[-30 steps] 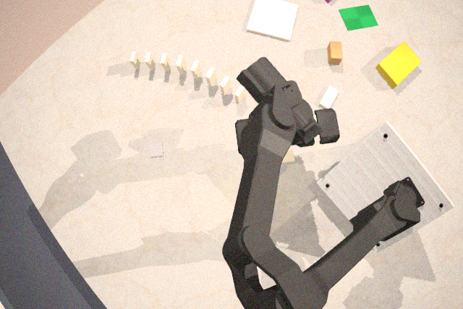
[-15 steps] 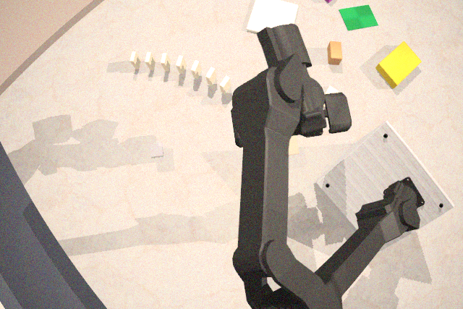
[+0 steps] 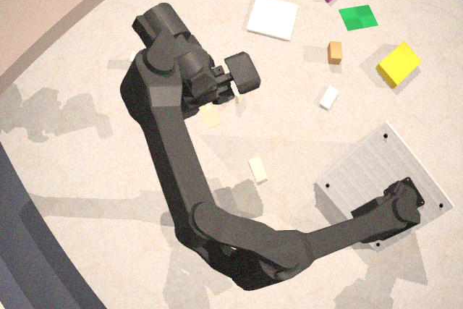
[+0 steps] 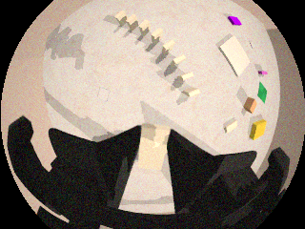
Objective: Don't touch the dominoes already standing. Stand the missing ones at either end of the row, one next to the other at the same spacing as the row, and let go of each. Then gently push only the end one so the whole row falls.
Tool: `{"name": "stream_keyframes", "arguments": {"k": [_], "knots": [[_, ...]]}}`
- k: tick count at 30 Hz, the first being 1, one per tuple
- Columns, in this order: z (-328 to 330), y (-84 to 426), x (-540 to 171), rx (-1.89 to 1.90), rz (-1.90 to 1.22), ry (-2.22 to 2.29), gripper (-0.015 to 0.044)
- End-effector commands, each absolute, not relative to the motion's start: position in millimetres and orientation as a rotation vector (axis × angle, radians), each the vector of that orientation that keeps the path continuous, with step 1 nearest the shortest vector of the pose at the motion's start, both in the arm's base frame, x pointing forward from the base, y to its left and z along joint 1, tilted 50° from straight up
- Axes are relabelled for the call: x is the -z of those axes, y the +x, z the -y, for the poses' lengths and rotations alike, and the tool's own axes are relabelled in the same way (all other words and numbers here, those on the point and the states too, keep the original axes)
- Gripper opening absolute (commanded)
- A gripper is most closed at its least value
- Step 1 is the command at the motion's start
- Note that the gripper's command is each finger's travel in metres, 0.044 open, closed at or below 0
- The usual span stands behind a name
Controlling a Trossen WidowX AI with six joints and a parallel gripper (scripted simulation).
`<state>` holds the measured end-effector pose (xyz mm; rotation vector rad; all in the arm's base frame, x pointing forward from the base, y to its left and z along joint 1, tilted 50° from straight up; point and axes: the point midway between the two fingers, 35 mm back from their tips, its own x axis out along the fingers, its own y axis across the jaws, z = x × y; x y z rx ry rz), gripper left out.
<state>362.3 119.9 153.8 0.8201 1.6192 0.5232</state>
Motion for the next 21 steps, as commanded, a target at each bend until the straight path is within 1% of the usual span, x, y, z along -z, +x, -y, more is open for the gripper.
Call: {"name": "stream_keyframes", "arguments": {"k": [1, 6, 21], "knots": [[-144, 382, -167, -0.570, -1.610, 0.794, 0.0107], [-149, 386, -168, -0.572, -1.602, 0.774, 0.0107], [-166, 394, -123, -0.394, -1.464, 0.543, 0.0107]]}}
